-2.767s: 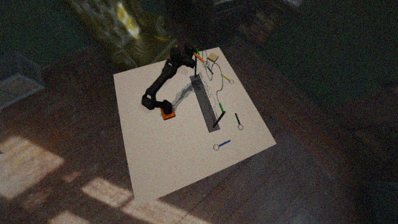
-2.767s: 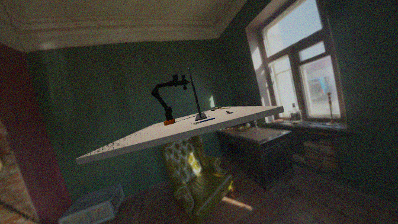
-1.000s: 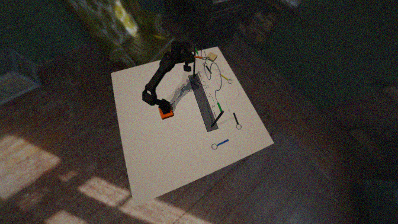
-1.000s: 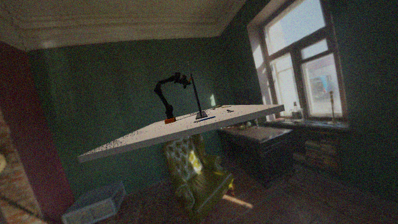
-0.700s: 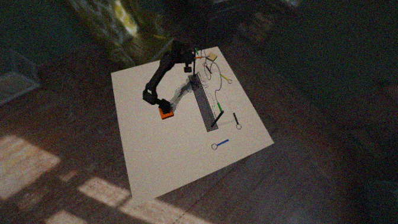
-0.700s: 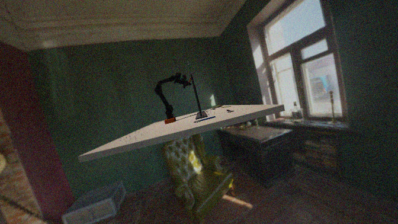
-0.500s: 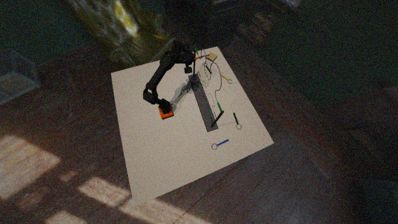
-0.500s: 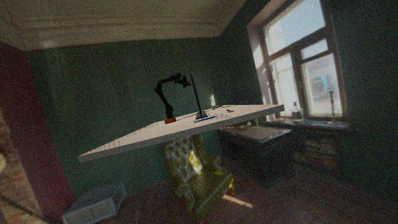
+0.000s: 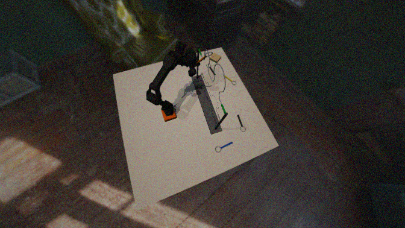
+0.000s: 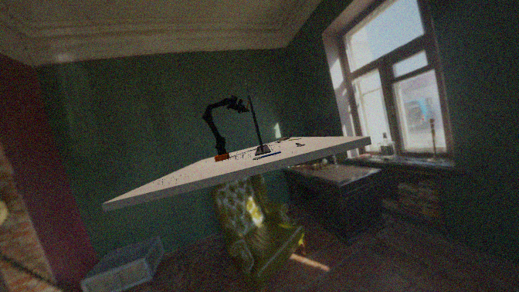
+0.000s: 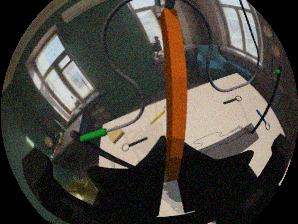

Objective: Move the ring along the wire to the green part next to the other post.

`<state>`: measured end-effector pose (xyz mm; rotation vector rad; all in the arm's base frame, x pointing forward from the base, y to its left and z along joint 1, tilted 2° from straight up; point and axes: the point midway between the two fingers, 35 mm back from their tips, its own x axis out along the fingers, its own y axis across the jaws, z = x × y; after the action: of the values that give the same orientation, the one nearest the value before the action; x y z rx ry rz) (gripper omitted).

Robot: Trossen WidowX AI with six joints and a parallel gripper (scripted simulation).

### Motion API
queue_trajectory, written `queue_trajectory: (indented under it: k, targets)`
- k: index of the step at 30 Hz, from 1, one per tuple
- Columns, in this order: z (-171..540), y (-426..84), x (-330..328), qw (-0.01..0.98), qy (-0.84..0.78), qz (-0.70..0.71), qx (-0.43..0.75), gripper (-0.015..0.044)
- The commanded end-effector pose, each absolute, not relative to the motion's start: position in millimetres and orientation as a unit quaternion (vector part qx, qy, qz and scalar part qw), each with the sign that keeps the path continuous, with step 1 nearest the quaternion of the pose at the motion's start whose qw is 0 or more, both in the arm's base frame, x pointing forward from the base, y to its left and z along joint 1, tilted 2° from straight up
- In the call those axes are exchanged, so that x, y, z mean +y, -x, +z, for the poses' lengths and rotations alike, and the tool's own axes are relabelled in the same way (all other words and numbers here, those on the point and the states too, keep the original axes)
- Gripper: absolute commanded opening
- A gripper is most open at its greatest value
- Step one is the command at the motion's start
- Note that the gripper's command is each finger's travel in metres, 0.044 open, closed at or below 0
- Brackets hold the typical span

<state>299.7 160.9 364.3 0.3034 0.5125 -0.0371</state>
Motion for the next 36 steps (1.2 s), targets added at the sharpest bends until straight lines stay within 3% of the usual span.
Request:
queue_trajectory:
  k: [1, 36]
  targets:
    - [365, -300, 155, 0.962, -0.111, -0.030, 0.249, -0.0150]
    - [368, -299, 109, 0.938, 0.237, -0.123, 0.222, -0.0150]
